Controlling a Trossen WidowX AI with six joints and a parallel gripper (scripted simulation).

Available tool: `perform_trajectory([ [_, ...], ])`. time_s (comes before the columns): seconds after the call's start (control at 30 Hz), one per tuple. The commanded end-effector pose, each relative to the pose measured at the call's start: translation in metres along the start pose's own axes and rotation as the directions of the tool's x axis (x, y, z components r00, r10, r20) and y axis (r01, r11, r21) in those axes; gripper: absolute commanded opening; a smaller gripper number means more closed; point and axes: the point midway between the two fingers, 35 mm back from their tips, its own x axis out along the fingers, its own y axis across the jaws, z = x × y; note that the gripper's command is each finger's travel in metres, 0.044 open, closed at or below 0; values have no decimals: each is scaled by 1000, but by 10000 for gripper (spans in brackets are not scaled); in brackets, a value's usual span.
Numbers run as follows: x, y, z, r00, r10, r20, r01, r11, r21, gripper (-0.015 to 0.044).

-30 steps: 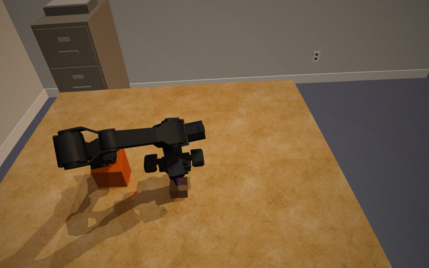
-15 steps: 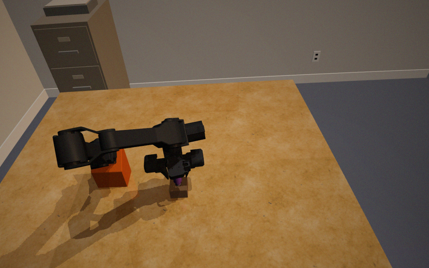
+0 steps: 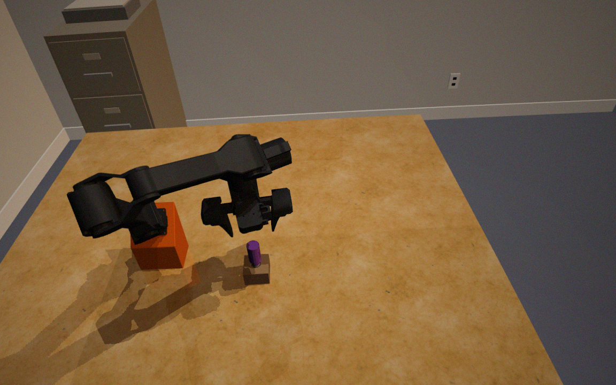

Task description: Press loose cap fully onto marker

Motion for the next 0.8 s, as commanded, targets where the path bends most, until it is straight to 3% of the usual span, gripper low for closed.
perform_trajectory([
  [0.0, -1, -3, 0, 1000, -18, 0, 18, 998, -54, 387],
  [0.1, 0, -3, 1, 1000, -18, 0, 17, 951, -310, 309],
  [0.23, 2, -3, 1, 1000, -18, 1, 15, 771, -636, 204],
  [0.37, 4, -3, 1, 1000, -18, 2, 11, 485, -874, 99],
  [0.5, 7, -3, 2, 1000, -18, 3, 6, 151, -989, 0],
  [0.57, 7, -3, 2, 1000, -18, 4, 5, 92, -996, 0],
  [0.77, 7, -3, 2, 1000, -18, 4, 5, 92, -996, 0],
])
